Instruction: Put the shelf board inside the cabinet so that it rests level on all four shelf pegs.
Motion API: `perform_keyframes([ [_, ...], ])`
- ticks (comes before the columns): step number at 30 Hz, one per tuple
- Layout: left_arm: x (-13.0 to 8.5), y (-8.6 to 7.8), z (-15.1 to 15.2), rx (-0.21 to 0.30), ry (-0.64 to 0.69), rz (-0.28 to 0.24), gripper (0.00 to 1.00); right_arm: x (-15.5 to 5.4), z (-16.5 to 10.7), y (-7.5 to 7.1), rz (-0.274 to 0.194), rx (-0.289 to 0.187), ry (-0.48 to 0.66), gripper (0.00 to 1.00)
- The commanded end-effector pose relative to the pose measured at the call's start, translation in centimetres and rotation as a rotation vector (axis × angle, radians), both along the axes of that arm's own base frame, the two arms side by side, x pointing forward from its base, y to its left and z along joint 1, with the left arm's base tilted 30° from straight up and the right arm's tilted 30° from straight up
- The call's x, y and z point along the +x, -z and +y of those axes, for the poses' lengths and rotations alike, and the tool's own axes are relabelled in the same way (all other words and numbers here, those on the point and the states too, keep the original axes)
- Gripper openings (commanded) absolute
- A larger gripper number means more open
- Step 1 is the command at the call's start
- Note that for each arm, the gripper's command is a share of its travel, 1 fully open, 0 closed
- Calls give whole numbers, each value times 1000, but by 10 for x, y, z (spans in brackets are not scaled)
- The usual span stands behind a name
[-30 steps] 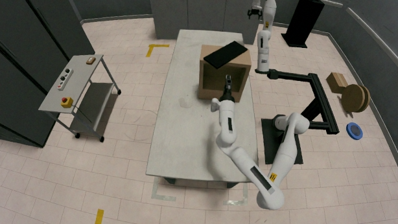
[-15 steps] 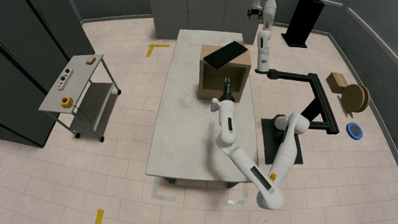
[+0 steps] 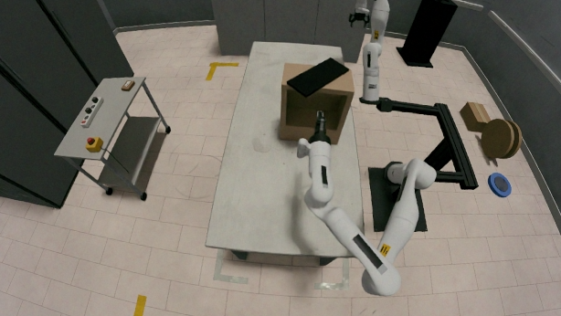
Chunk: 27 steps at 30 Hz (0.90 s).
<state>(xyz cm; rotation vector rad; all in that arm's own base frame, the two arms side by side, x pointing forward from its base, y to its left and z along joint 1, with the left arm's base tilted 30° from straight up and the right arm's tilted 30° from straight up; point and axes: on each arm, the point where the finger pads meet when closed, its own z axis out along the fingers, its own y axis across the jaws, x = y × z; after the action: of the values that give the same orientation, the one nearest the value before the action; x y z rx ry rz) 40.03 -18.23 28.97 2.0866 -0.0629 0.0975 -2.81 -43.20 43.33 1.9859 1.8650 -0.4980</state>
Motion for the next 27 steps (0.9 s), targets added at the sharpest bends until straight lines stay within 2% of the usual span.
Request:
perform_keyframes([
  [1,0,0,-1,0,1,-1,99,0,0,-1,-1,-1,0,1000],
  [15,0,12,-22,0,2,-2,99,0,0,-1,-1,-1,0,1000],
  [27,2,39,-71,0,2,-2,99,0,0,-1,-1,-1,0,1000],
])
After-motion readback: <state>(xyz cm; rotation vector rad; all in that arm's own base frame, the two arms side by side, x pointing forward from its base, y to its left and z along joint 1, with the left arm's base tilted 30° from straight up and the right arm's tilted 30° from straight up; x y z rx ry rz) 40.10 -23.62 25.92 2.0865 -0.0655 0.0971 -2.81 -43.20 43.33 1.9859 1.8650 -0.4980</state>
